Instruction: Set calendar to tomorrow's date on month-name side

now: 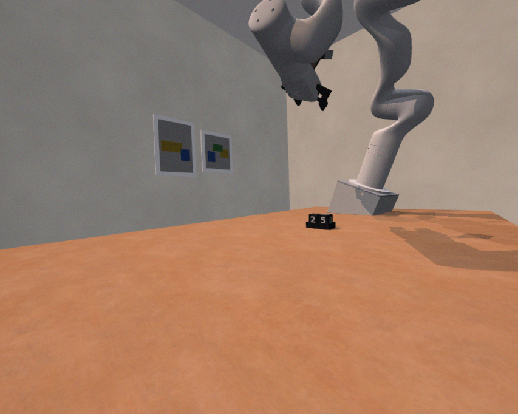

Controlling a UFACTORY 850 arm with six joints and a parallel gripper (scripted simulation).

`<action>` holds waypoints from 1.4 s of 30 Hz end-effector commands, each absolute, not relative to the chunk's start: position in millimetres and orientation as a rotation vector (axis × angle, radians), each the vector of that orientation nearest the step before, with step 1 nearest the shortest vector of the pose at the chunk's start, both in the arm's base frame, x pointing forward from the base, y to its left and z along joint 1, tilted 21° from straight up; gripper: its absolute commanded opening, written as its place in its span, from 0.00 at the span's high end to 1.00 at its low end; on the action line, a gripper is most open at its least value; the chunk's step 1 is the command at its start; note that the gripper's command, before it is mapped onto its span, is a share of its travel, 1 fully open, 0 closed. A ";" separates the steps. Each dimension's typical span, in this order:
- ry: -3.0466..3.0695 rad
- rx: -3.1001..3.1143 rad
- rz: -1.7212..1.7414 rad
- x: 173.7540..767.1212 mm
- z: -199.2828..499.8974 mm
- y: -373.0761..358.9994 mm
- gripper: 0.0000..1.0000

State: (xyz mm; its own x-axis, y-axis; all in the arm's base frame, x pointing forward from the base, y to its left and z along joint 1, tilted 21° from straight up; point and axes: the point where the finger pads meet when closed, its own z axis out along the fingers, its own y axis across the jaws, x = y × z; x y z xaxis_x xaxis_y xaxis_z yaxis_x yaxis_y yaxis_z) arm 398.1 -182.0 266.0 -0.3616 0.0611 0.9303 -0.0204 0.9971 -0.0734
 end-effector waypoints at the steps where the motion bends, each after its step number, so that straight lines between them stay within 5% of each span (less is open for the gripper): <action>1: -1.941 -0.030 0.085 398.5 266.6 -182.3 0.00; 20: -1.950 -0.037 0.076 398.1 263.6 -179.7 0.00; 42: -2.288 -0.746 -0.351 425.0 141.7 -51.1 0.00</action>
